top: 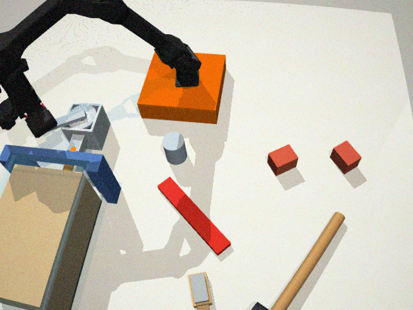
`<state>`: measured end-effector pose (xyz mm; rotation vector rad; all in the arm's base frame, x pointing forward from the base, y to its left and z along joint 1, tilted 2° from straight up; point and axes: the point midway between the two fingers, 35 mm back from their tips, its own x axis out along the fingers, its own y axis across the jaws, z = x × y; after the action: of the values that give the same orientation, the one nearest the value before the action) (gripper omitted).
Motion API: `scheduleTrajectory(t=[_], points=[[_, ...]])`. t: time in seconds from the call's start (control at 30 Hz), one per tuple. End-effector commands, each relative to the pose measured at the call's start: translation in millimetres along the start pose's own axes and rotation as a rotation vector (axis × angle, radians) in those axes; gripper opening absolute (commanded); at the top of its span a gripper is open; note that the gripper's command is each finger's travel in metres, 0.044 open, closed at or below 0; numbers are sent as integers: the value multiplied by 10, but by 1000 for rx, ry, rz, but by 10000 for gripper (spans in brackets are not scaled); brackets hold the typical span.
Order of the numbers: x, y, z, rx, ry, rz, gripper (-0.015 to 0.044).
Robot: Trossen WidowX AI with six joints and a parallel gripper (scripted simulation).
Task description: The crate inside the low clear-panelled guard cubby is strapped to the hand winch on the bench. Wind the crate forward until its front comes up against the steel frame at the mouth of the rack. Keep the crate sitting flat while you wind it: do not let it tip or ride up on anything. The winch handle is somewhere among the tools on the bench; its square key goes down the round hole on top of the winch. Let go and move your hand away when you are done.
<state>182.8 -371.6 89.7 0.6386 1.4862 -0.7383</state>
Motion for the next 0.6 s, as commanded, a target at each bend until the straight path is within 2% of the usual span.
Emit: scheduleTrajectory(t=[0.0, 0.57], points=[[-37, 291, 38, -45, -8, 54, 0], [-45, 457, 27, -45, -8, 55, 0]])
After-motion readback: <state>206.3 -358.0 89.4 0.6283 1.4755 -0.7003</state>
